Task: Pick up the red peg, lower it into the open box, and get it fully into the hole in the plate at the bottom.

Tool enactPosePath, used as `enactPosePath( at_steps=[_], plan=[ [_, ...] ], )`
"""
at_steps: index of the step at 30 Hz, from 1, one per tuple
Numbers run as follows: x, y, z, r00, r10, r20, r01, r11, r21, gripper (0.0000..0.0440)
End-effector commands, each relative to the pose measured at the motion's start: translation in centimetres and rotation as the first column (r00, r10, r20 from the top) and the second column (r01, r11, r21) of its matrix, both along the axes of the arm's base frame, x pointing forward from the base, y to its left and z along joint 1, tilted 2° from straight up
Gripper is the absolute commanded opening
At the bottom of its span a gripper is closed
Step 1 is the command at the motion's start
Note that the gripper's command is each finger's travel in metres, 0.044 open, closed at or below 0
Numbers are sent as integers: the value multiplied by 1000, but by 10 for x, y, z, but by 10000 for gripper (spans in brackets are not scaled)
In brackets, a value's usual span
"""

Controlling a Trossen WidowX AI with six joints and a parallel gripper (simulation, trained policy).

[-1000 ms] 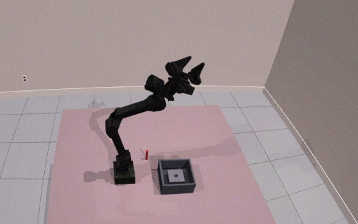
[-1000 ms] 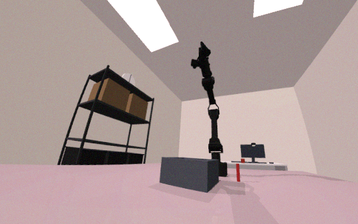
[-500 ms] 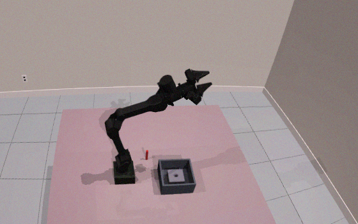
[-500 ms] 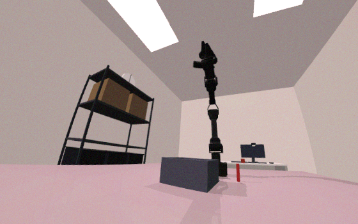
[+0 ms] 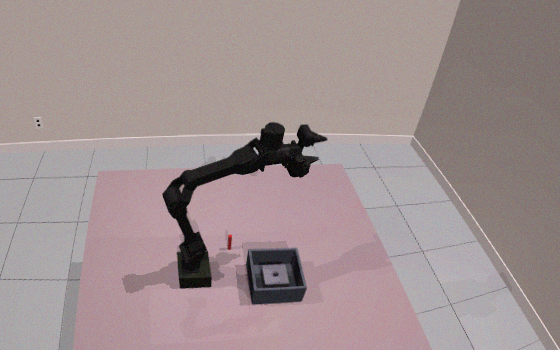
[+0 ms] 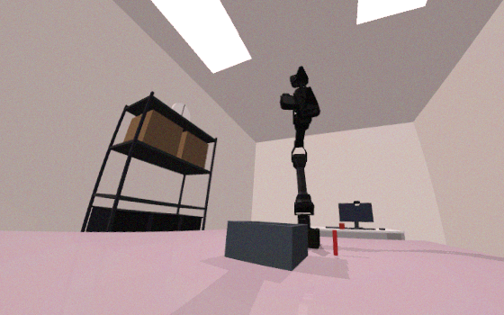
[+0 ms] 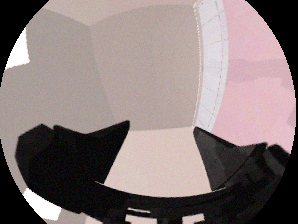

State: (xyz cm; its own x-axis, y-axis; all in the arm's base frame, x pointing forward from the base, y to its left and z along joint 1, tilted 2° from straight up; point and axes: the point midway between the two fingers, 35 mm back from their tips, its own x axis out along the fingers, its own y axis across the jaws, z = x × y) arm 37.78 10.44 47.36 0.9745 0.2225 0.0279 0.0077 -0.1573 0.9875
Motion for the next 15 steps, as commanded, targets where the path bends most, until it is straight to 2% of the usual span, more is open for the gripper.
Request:
enactPosePath(
  at_steps=[1,8,15],
  plan=[
    [-2,11,-32,993,20,-116,-26,998,-54,440],
    [-16,28,-90,944,51,-327,-105,983,-149,440],
    [-41,41,-144,854,63,-516,-211,949,-234,440]
  ],
)
